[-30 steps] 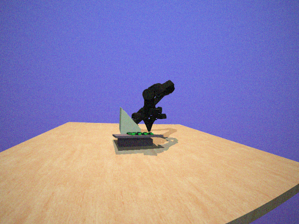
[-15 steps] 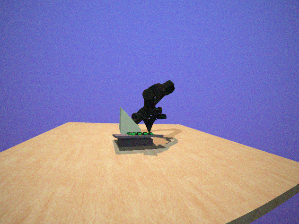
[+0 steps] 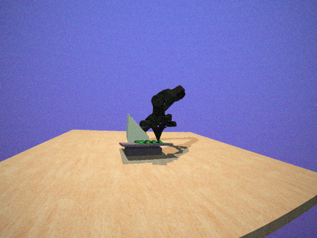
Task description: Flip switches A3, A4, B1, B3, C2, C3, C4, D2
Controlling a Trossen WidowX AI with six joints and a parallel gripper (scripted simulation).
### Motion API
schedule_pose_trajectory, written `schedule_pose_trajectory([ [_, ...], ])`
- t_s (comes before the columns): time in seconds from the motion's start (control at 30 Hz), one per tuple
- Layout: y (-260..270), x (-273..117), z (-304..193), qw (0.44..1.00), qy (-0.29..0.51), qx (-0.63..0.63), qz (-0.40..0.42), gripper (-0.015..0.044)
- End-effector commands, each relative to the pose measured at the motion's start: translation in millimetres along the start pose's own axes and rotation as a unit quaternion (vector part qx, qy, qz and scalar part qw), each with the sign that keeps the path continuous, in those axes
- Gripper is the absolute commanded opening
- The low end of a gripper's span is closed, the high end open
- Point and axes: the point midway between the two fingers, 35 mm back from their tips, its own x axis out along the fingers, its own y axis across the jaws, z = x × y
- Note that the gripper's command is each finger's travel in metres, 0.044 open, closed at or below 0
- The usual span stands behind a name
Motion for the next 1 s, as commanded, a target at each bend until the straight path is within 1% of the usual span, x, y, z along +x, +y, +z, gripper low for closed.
schedule_pose_trajectory([
  [0.0, 0.3, 1.6, -0.8, 1.000, 0.000, 0.003, 0.002, 0.0000],
  [0.87, 0.4, 5.1, -0.7, 1.000, 0.000, 0.003, 0.002, 0.0000],
  [0.93, -0.9, -6.9, 0.3, 1.000, -0.002, 0.000, -0.001, 0.0000],
  [0.97, -1.6, -20.1, 0.0, 1.000, -0.005, 0.001, -0.001, 0.0000],
])
